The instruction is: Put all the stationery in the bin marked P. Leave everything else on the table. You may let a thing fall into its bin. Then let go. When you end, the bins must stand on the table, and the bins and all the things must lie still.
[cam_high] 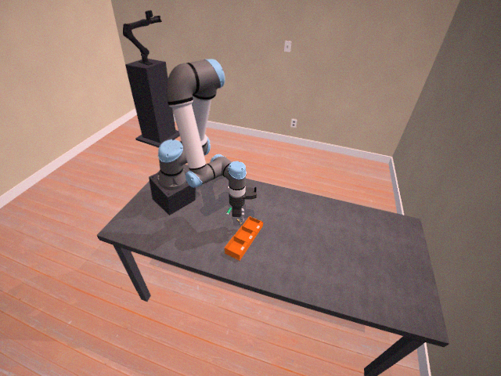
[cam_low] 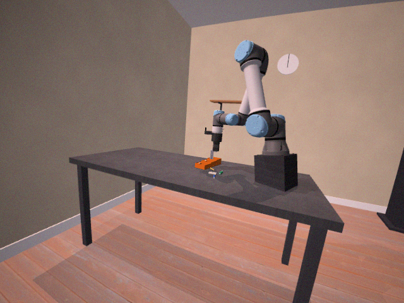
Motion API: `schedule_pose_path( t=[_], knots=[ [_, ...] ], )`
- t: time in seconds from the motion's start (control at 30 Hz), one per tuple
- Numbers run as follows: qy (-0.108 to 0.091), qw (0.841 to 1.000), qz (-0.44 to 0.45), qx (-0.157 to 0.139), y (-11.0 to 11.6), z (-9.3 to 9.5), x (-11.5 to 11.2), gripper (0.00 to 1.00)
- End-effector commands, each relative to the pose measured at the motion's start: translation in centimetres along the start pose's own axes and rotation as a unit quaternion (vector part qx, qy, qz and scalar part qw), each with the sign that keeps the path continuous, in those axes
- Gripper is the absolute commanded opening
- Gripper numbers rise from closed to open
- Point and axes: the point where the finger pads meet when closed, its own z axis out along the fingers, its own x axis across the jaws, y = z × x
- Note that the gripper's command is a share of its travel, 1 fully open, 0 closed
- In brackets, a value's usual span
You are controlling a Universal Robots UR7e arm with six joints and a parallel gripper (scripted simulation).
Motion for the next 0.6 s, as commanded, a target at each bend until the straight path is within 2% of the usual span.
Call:
schedule_pose_path(
  t=[0.0, 0.13, 0.3, 0.37, 0.4, 0.57],
  knots=[
    [0.000, 0.997, -0.078, 0.000, -2.7, 0.0, -0.6, 0.32],
    [0.000, 0.990, -0.142, 0.001, -5.0, 0.0, -1.2, 0.32],
    [0.001, 0.975, -0.221, 0.002, -5.2, 0.0, -1.3, 0.32],
    [0.001, 0.975, -0.221, 0.002, -5.2, 0.0, -1.3, 0.32],
    [0.001, 0.964, -0.264, 0.001, -5.2, 0.0, -1.3, 0.32],
    [0.002, 0.943, -0.332, -0.001, -5.2, 0.0, -1.3, 0.32]
  ],
)
